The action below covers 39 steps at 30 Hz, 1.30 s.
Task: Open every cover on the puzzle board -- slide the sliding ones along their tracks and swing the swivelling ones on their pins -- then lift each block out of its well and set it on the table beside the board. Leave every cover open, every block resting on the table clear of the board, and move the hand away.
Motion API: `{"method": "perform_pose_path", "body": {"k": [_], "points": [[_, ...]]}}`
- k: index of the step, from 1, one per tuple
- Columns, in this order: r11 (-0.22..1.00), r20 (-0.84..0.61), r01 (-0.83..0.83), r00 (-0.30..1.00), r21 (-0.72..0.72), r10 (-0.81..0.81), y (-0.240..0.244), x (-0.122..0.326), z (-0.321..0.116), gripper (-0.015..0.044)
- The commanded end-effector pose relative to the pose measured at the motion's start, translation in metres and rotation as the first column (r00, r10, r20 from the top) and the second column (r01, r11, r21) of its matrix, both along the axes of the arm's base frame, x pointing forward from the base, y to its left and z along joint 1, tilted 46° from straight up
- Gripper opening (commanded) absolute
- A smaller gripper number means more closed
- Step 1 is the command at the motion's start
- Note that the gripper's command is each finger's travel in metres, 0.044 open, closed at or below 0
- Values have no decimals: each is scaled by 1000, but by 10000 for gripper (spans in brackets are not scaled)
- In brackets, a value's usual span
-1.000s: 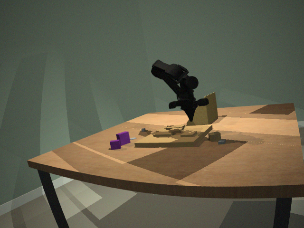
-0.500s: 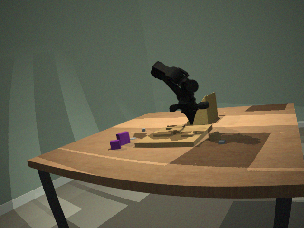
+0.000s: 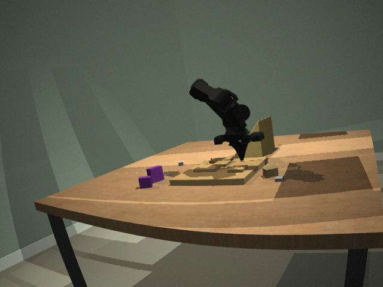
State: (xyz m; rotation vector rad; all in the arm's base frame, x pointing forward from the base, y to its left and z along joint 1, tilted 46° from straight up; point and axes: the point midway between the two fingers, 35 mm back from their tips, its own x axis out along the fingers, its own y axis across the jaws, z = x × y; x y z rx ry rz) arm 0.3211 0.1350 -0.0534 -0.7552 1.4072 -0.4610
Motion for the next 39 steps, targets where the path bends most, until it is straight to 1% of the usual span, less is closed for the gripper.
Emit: {"method": "perform_pose_path", "body": {"k": [1, 19, 39], "points": [[1000, -3, 0, 1000, -5, 0, -4, 0, -3, 0], [1000, -2, 0, 1000, -7, 0, -17, 2, -14, 0], [1000, -1, 0, 1000, -6, 0, -12, 18, -15, 0]]}}
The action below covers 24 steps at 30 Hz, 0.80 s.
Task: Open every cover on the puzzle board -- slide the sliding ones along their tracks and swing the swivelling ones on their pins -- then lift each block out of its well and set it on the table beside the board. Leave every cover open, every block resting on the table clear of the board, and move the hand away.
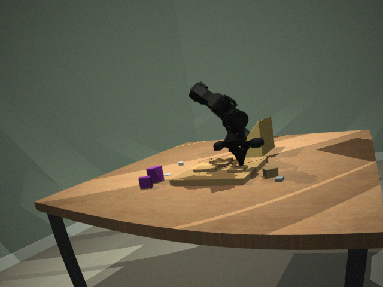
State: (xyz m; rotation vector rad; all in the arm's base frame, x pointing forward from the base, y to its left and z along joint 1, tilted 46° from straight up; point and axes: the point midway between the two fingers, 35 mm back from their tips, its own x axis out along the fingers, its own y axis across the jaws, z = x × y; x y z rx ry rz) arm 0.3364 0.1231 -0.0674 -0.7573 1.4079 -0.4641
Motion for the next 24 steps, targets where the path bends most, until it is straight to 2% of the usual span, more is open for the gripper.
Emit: {"method": "perform_pose_path", "body": {"k": [1, 24], "points": [[1000, 0, -1, 1000, -3, 1, 0, 4, 0, 0], [1000, 1, -1, 1000, -2, 1, 5, 27, -1, 0]]}}
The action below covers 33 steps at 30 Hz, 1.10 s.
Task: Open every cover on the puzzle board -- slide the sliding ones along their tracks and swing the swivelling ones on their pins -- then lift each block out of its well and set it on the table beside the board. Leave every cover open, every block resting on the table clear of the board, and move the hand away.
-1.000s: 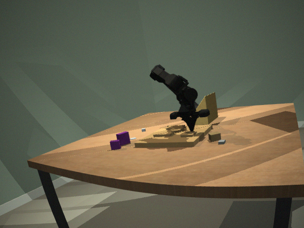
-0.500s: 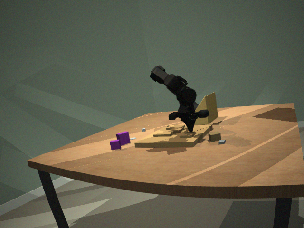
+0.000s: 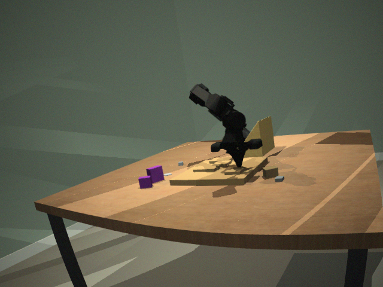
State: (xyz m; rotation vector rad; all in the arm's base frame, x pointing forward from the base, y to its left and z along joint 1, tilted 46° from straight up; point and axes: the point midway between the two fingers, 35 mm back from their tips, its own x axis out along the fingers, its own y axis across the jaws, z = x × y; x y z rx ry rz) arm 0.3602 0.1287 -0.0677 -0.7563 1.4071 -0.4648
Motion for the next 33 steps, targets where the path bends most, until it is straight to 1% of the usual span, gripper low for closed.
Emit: {"method": "perform_pose_path", "body": {"k": [1, 33], "points": [[1000, 0, -2, 1000, -2, 2, 0, 4, 0, 0], [1000, 2, -1, 1000, -3, 1, 5, 36, 0, 0]]}}
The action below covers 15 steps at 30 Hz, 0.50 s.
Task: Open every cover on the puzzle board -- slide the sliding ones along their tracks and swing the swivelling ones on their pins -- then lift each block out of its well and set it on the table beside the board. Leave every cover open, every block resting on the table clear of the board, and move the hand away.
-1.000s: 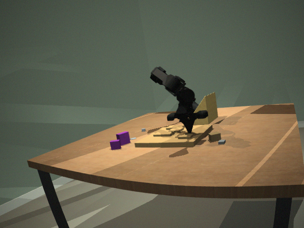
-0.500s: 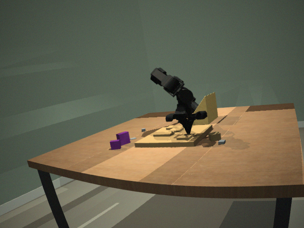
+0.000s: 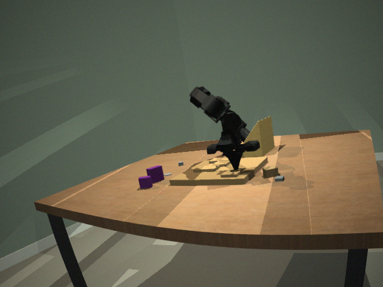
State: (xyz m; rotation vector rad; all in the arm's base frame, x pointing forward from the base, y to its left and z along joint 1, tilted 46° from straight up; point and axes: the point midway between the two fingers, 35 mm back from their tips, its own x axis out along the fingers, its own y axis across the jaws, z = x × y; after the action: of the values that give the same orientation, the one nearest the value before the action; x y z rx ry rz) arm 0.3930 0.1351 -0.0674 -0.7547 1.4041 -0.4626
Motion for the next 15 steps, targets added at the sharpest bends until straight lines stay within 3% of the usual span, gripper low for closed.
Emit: {"method": "perform_pose_path", "body": {"k": [1, 15], "points": [[1000, -1, 0, 1000, -5, 0, -2, 4, -1, 0], [1000, -1, 0, 1000, -5, 0, 5, 11, 5, 0]]}}
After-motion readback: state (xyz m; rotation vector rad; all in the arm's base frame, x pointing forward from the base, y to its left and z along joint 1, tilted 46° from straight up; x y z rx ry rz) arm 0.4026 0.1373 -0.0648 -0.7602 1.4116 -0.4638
